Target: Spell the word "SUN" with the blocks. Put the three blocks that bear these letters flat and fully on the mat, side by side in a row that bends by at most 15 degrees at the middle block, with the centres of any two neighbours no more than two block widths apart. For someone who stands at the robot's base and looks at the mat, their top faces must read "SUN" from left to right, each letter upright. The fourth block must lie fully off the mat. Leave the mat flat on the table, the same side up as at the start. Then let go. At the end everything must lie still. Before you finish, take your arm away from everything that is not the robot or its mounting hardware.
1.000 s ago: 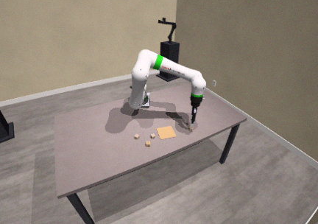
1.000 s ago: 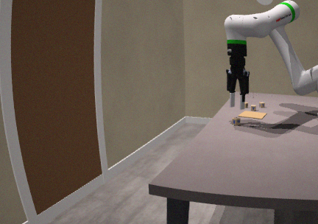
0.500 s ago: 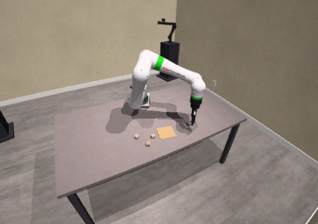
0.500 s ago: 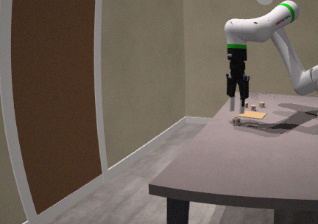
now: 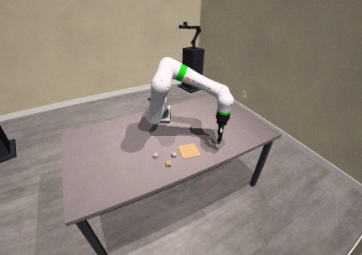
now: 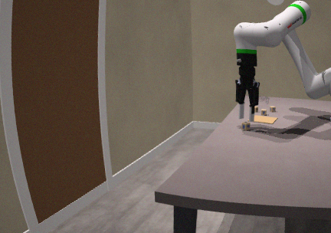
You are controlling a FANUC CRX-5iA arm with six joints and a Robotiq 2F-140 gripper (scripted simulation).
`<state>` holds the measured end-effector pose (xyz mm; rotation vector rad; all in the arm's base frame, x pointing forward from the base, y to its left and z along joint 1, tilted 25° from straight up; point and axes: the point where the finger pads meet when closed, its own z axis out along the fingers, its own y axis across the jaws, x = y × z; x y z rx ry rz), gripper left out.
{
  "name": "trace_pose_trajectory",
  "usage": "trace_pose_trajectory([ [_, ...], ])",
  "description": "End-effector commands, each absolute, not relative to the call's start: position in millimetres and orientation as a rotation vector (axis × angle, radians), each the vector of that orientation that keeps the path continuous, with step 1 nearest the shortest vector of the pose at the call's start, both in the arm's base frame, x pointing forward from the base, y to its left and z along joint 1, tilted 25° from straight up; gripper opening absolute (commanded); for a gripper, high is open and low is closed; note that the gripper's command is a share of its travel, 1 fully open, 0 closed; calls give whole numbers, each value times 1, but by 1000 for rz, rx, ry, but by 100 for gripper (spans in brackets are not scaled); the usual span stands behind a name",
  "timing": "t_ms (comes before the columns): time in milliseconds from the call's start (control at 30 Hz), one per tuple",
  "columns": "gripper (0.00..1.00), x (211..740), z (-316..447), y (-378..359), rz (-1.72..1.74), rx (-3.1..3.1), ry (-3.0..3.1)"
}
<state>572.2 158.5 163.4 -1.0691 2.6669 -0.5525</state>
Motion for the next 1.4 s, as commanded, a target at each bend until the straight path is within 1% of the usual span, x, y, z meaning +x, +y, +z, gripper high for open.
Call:
trace_pose_trajectory([
  [0, 40, 573, 162, 158, -552, -1069, 2666],
  [700, 40, 574, 160, 158, -552, -1069, 2666],
  [1367, 40, 585, 130, 149, -552, -1069, 2666],
])
